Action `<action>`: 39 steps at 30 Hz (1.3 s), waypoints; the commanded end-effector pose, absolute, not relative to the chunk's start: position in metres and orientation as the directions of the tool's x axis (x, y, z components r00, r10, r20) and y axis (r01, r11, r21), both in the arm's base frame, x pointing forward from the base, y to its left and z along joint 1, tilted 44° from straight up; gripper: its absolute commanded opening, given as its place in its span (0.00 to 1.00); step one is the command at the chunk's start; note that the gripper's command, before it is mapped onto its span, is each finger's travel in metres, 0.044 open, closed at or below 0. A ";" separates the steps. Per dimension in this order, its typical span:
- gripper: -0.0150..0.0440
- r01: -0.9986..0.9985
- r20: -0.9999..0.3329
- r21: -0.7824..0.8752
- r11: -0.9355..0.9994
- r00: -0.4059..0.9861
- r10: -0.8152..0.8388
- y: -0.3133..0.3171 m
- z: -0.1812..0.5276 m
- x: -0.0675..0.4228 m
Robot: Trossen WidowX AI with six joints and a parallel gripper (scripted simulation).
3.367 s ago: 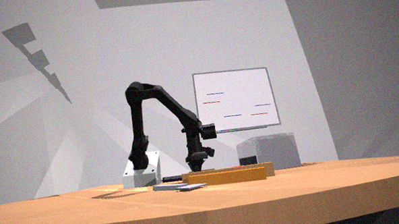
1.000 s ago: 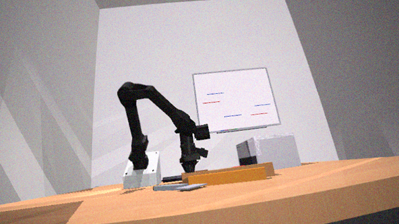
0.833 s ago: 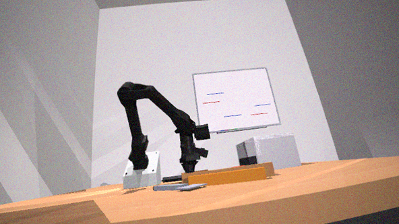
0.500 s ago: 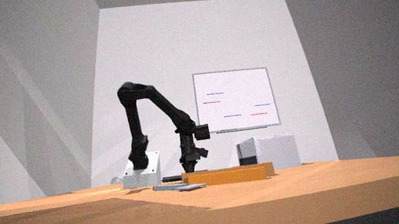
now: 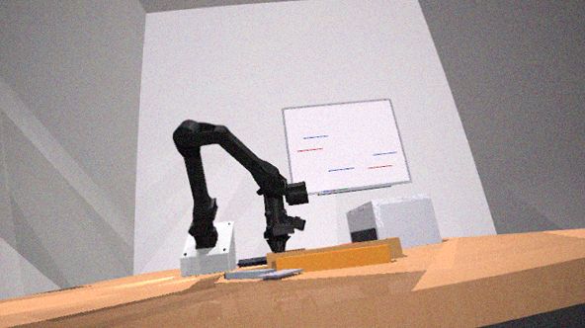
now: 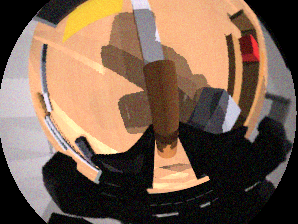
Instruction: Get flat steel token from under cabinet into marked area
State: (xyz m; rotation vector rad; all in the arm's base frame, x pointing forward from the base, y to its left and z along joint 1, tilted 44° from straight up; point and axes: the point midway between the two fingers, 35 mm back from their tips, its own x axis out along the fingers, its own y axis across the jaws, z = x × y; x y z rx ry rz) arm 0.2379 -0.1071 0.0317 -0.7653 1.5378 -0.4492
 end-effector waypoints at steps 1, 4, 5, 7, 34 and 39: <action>0.25 -0.200 -0.716 -0.687 0.699 0.019 -0.698 -0.107 0.031 0.243; 0.25 -0.201 -0.716 -0.687 0.699 0.019 -0.698 -0.106 0.031 0.247; 0.25 -0.201 -0.716 -0.687 0.699 0.019 -0.698 -0.106 0.031 0.248; 0.25 -0.201 -0.716 -0.687 0.699 0.018 -0.698 -0.105 0.031 0.250; 0.25 -0.202 -0.715 -0.687 0.698 0.018 -0.699 -0.099 0.027 0.282; 0.25 -0.202 -0.715 -0.687 0.698 0.018 -0.699 -0.098 0.026 0.287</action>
